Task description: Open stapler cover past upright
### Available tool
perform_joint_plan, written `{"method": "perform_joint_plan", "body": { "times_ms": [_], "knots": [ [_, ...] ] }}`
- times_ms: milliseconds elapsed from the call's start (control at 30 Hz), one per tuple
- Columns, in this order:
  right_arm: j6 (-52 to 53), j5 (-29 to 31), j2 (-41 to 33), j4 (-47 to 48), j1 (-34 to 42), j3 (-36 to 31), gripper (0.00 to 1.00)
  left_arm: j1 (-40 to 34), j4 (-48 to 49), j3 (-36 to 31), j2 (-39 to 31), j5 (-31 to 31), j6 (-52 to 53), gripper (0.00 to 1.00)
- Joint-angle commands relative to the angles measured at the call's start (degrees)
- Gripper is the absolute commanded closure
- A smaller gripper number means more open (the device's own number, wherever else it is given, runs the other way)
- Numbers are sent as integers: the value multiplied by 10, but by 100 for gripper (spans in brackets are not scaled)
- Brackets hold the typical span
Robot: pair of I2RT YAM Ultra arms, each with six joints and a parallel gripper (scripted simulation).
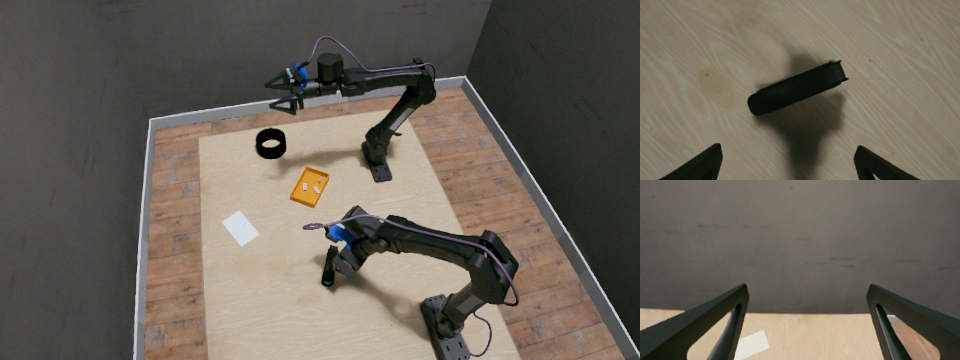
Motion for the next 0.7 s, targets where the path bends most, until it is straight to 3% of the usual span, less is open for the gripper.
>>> {"method": "perform_joint_plan", "body": {
  "times_ms": [0, 300, 433, 467, 667],
  "knots": [
    [-6, 8, -1, 17, 4, -2, 0, 6, 12, -5, -17, -1, 7, 0],
    [-6, 8, -1, 17, 4, -2, 0, 6, 6, -5, -17, -1, 7, 0],
    [-6, 8, -1, 17, 4, -2, 0, 6, -20, 13, -6, 8, 59, 45],
    [-6, 8, -1, 17, 4, -2, 0, 7, -28, 19, 6, 11, 84, 50],
    [-6, 8, -1, 17, 4, -2, 0, 11, -69, 75, 65, 24, 223, 50]
  ]
}}
